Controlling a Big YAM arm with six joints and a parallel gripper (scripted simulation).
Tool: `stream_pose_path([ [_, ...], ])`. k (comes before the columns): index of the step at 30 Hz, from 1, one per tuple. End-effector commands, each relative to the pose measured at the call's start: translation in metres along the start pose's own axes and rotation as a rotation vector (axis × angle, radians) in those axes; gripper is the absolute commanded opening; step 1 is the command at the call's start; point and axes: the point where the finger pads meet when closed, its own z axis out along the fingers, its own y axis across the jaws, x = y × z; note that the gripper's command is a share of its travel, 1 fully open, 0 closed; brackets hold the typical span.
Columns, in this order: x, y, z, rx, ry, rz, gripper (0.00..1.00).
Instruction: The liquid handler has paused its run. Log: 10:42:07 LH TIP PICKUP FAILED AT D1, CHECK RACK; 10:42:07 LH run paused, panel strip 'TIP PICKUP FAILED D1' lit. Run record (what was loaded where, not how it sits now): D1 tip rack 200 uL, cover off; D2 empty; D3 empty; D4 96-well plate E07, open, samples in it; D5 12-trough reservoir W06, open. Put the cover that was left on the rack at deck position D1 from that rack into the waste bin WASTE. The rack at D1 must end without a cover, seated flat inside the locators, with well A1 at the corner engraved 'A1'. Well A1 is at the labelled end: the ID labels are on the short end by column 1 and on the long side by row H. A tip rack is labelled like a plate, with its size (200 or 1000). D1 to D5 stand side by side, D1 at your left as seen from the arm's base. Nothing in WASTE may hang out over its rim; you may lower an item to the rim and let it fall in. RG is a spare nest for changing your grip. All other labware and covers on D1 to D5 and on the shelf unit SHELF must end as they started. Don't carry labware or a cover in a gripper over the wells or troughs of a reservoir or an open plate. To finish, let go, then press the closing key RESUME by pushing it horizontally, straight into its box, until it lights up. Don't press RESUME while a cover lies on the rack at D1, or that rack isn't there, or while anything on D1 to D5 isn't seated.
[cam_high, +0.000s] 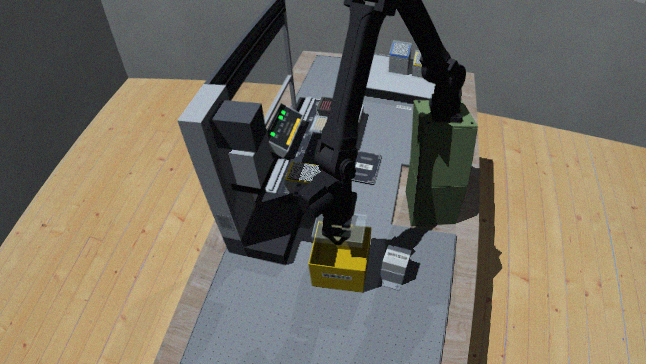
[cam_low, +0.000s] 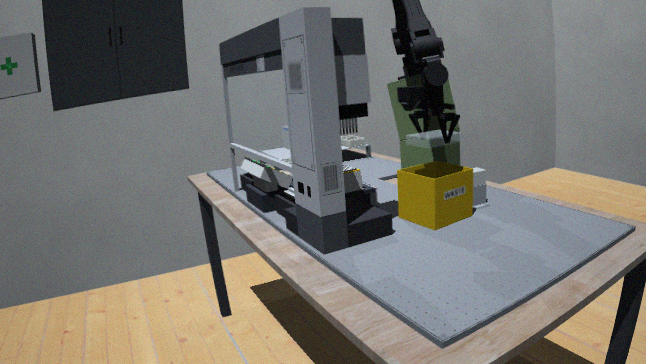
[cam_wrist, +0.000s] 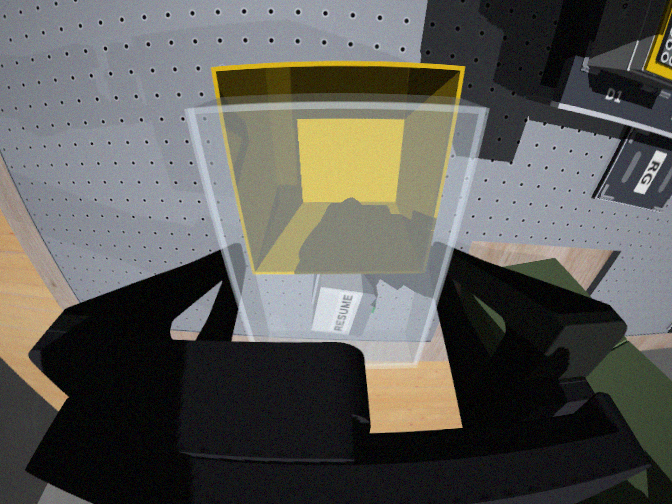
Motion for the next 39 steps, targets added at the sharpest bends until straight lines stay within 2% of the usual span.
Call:
stream_pose_path([
  [1,-0.01,0.011,0.005,-0.019,-0.018,-0.004,0.0],
  [5,-0.015,0.012,0.011,-0.024,-0.021,0.005,0.0],
  [9,-0.01,0.017,0.013,-0.026,-0.025,-0.009,0.0],
  [18,-0.011,0.008,0.032,-0.016,-0.015,0.003,0.0],
  [22,-0.012,0.014,0.037,-0.023,-0.022,-0.005,0.0],
  [39,-0.013,0.01,0.063,-0.02,-0.019,0.003,0.0],
])
